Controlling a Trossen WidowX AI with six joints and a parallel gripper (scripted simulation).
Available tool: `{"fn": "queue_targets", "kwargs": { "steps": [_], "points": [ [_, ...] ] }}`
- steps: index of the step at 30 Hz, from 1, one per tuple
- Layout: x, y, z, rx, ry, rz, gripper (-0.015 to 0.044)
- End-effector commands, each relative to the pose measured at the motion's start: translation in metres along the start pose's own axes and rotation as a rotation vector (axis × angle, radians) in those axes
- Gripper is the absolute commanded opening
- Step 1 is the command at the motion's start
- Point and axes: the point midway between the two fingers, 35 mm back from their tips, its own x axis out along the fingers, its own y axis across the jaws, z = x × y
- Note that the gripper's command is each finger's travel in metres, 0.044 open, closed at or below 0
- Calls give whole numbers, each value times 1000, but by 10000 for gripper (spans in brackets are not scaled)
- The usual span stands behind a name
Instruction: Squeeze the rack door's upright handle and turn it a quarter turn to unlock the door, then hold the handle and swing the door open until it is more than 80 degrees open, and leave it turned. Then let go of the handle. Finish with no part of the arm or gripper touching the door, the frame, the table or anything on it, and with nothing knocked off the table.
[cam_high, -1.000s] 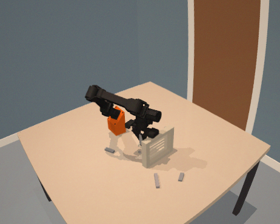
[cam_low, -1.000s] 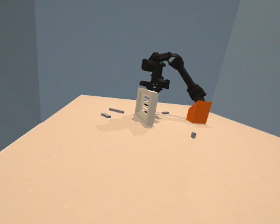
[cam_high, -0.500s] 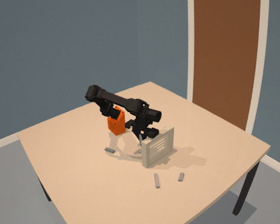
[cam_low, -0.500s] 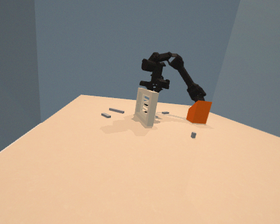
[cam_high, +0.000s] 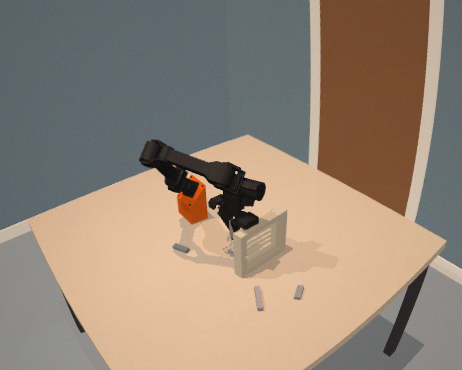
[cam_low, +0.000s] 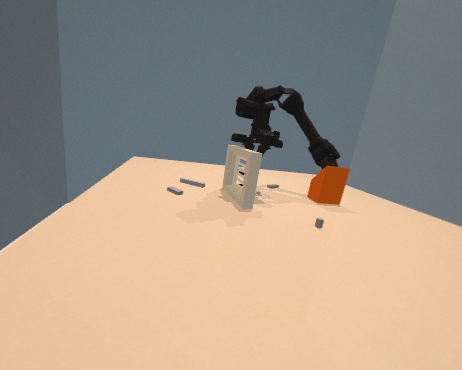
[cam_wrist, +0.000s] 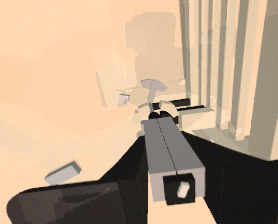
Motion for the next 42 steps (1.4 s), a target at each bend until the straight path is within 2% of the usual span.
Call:
{"fn": "queue_targets", "kwargs": {
  "steps": [1,42],
  "points": [
    [0,5,3,63,-3,4,23],
    [0,65,47,734,-4,8,23]
  ]
}}
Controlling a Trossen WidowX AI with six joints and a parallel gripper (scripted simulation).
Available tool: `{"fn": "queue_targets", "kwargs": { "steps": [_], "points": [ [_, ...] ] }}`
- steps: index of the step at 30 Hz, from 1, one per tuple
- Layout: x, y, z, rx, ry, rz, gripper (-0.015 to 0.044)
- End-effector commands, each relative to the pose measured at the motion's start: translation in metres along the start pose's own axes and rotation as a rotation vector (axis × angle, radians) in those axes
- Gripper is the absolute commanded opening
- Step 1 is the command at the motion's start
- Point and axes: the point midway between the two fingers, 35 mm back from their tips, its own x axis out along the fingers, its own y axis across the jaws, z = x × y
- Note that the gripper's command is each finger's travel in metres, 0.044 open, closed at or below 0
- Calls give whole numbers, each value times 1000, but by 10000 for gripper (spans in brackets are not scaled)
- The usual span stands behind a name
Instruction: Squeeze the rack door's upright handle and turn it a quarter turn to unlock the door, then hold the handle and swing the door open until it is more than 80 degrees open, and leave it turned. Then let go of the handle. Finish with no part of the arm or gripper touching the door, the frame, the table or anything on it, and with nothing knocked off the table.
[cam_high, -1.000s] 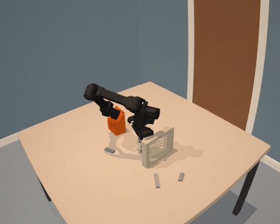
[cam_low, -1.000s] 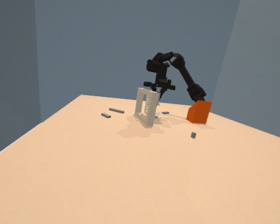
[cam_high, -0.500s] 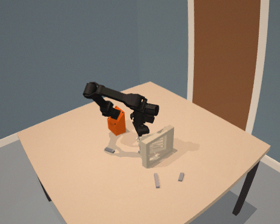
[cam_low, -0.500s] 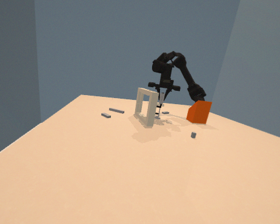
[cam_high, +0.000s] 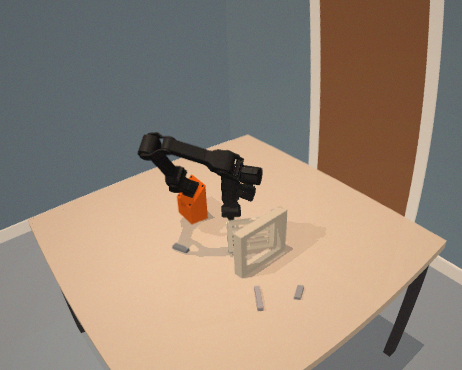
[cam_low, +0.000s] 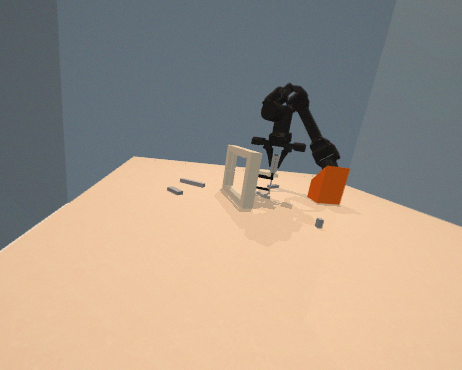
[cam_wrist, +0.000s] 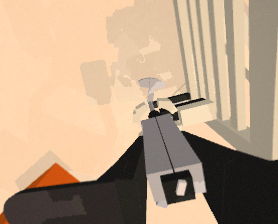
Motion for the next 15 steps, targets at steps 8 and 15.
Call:
{"fn": "queue_targets", "kwargs": {
  "steps": [8,15],
  "points": [
    [1,19,7,175,-6,-3,23],
    [1,32,12,276,-6,-2,23]
  ]
}}
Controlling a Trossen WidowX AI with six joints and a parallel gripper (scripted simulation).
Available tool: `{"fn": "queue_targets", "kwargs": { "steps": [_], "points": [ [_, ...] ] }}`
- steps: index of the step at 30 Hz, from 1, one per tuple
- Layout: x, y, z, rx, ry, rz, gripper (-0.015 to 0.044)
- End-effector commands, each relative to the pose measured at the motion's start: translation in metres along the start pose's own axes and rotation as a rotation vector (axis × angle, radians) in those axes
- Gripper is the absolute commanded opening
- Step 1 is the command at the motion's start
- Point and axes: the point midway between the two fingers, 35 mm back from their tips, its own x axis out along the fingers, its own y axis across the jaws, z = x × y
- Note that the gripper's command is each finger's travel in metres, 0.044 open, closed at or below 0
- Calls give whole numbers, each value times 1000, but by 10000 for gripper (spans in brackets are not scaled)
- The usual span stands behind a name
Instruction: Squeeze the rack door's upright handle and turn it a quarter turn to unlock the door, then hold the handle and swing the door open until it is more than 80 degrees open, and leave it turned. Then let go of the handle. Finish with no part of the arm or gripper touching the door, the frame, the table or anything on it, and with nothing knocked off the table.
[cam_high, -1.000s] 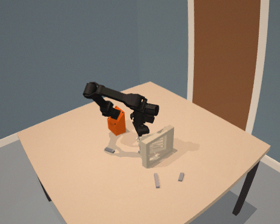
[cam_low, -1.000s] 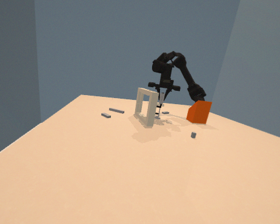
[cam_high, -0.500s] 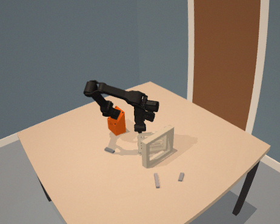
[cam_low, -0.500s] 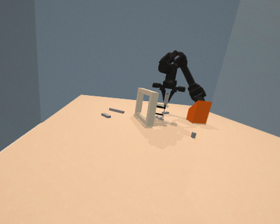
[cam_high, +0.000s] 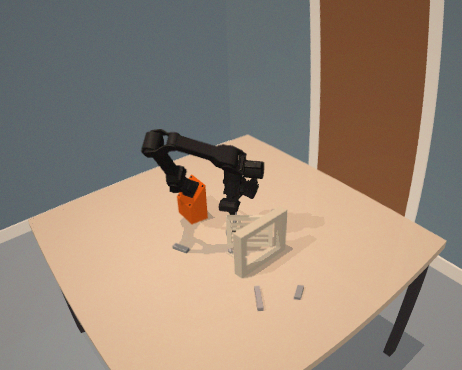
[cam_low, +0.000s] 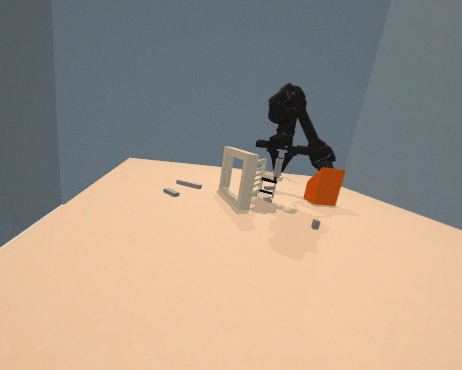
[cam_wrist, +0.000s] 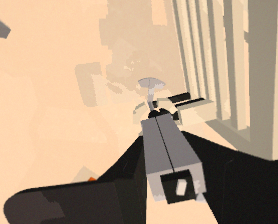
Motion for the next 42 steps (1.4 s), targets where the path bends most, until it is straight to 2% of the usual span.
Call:
{"fn": "queue_targets", "kwargs": {
  "steps": [1,42],
  "points": [
    [1,5,2,71,-4,-4,23],
    [0,82,48,702,-8,3,23]
  ]
}}
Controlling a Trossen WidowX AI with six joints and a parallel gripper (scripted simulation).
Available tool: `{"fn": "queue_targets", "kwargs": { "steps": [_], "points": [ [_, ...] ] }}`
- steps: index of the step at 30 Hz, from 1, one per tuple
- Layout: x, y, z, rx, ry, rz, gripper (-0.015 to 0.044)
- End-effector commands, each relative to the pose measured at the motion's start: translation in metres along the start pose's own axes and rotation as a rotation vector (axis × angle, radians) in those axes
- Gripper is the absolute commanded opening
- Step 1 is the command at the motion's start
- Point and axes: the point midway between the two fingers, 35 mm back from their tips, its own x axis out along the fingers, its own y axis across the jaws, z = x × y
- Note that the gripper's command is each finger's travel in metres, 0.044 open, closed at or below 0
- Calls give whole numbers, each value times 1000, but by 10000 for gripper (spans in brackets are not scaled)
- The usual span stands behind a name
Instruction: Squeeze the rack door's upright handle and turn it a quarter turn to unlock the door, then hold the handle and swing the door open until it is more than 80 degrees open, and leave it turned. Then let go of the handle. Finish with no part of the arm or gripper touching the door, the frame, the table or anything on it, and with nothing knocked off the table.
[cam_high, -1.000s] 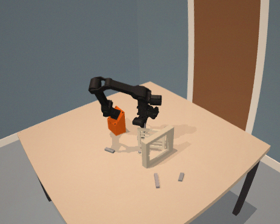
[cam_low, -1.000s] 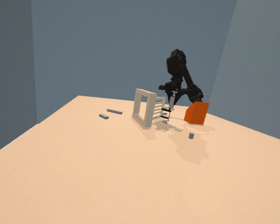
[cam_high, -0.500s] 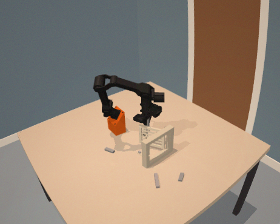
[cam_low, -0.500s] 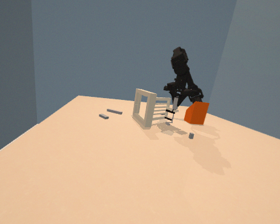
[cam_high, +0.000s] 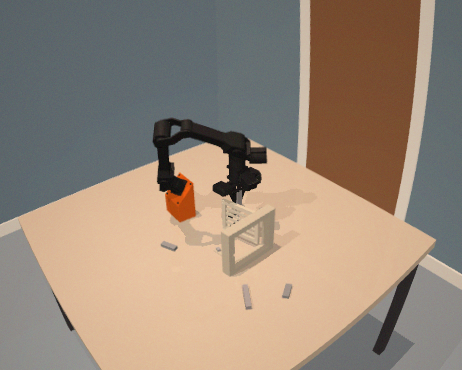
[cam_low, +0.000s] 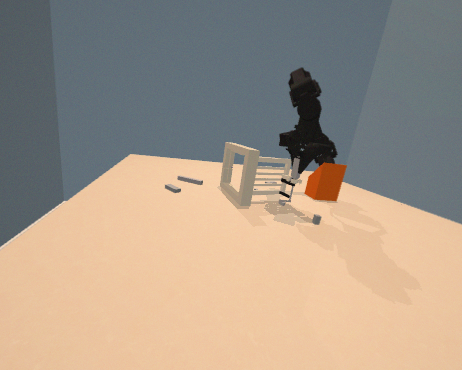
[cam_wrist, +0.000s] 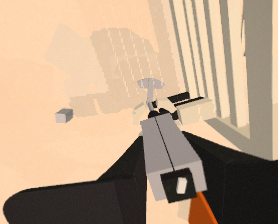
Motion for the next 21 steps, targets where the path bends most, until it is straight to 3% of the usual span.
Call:
{"fn": "queue_targets", "kwargs": {
  "steps": [1,19,21],
  "points": [
    [0,8,3,74,3,3,23],
    [0,20,5,156,3,3,23],
    [0,20,5,156,3,3,75]
  ]
}}
